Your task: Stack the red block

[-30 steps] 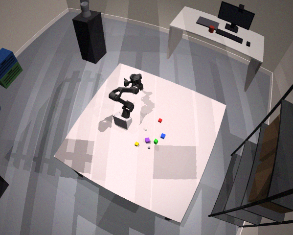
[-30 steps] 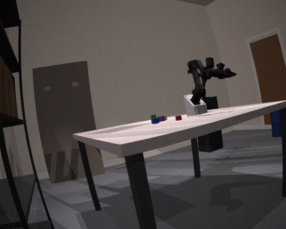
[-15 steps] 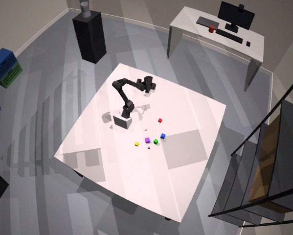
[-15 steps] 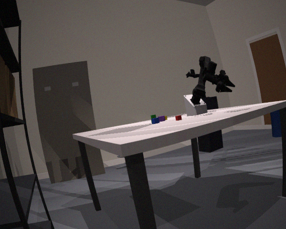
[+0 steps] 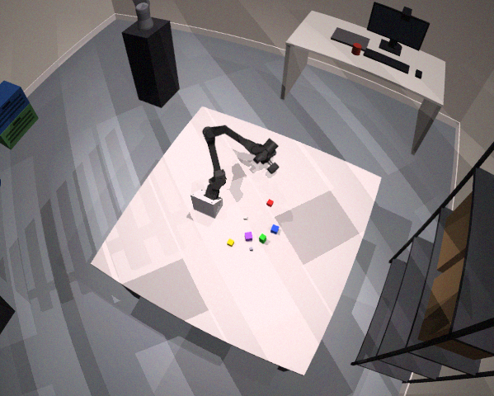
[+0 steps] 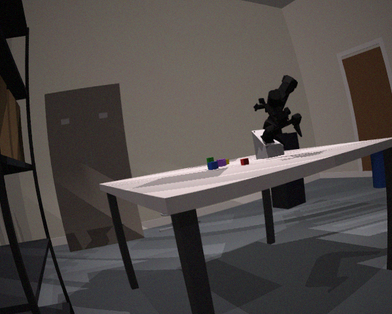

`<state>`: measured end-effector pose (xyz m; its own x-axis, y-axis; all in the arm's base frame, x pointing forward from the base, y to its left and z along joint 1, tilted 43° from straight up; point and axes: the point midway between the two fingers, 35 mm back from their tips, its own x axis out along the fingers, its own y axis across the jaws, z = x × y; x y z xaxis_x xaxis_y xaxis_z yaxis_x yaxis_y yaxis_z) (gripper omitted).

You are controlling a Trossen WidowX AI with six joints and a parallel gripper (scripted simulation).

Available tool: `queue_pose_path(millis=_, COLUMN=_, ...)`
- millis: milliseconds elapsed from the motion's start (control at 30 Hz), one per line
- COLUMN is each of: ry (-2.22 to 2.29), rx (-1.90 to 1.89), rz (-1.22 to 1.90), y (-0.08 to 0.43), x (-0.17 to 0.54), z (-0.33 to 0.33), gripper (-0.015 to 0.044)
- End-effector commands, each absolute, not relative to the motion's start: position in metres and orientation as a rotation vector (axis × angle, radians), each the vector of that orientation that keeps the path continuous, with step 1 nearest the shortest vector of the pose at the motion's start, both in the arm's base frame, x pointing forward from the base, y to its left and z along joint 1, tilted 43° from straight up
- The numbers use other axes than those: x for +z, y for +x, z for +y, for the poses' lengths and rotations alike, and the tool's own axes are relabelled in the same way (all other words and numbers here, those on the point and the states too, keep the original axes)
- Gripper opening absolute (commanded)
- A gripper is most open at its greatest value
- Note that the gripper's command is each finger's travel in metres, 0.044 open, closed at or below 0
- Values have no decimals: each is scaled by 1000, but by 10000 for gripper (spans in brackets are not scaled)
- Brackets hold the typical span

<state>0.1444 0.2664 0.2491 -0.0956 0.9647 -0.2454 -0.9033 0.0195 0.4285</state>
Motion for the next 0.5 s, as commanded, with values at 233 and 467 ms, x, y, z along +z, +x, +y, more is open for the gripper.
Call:
queue_pose_path(millis=233, ry=285, rx=1139, rz=992, y=233, x=190, z=220, gripper=440)
queue_pose_path(millis=467, ry=422, rx=865, rz=1264, y=264, x=154, z=173, gripper=440)
